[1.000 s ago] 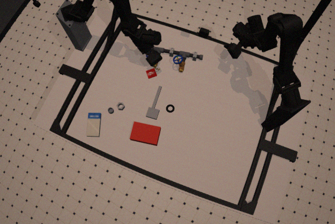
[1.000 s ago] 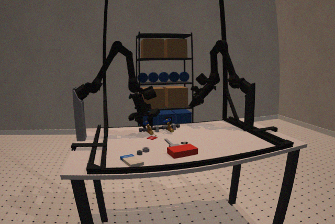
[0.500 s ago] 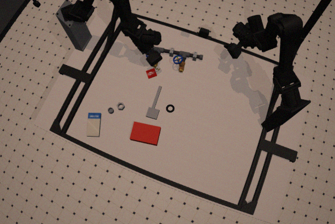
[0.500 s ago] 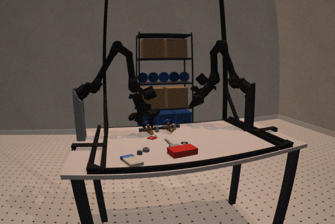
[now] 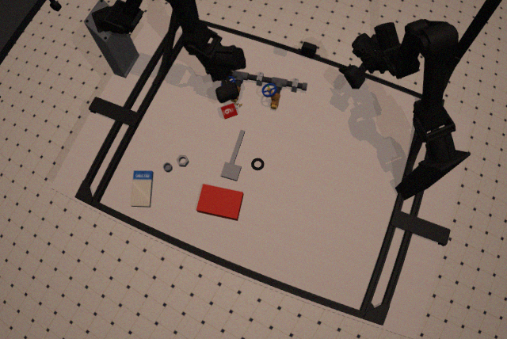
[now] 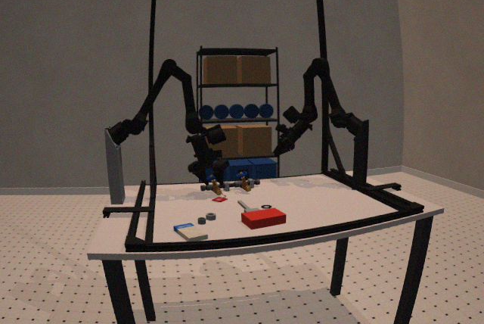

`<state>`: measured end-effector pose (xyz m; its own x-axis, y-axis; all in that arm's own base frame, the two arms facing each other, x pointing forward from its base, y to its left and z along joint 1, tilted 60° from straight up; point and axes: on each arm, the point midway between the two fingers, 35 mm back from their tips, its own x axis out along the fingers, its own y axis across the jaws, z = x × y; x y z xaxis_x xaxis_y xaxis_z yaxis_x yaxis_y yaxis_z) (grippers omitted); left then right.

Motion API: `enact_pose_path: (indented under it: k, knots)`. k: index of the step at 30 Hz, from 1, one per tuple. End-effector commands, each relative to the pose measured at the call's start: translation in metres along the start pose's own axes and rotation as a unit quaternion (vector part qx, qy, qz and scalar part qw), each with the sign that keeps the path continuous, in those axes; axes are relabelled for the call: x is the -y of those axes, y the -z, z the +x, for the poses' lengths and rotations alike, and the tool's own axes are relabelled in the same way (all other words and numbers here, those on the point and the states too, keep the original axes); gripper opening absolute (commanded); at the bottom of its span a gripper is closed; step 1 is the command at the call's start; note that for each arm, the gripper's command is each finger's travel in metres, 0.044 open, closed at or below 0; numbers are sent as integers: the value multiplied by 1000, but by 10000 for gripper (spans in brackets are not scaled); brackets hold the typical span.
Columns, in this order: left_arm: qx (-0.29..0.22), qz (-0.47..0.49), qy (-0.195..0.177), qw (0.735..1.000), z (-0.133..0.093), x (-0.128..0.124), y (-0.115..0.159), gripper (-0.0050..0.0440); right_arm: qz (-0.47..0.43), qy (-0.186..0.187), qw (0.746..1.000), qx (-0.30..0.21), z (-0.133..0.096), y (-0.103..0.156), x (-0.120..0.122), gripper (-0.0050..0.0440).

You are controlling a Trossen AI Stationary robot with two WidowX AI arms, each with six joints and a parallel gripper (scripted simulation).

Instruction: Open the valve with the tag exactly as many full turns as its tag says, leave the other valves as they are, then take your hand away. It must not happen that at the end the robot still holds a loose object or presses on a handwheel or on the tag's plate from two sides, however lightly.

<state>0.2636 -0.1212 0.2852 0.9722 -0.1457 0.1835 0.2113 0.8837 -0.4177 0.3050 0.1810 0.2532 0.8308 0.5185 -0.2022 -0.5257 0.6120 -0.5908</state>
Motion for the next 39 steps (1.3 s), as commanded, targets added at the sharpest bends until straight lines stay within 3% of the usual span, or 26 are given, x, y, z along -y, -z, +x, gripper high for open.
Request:
enact_pose_path:
  k: [1, 10, 12, 14, 20, 27, 36, 39]
  knots:
    - [0, 0, 0, 1000, 0, 0, 0, 400, 111, 0, 994, 0, 0, 0, 0, 400]
    - [0, 0, 0, 1000, 0, 0, 0, 400, 318, 0, 948, 0, 0, 0, 0, 400]
    - [0, 0, 0, 1000, 0, 0, 0, 400, 318, 0, 948, 0, 0, 0, 0, 400]
    - [0, 0, 0, 1000, 0, 0, 0, 400, 390, 0, 921, 0, 0, 0, 0, 400]
    - [0, 0, 0, 1000, 0, 0, 0, 400, 517, 0, 856, 0, 0, 0, 0, 400]
    - [0, 0, 0, 1000, 0, 0, 0, 400, 649, 0, 761, 0, 0, 0, 0, 400]
    - [0, 0, 0, 1000, 0, 0, 0, 400, 653, 0, 757, 0, 0, 0, 0, 400]
    - [0, 0, 0, 1000, 0, 0, 0, 400, 645, 0, 764, 0, 0, 0, 0, 328]
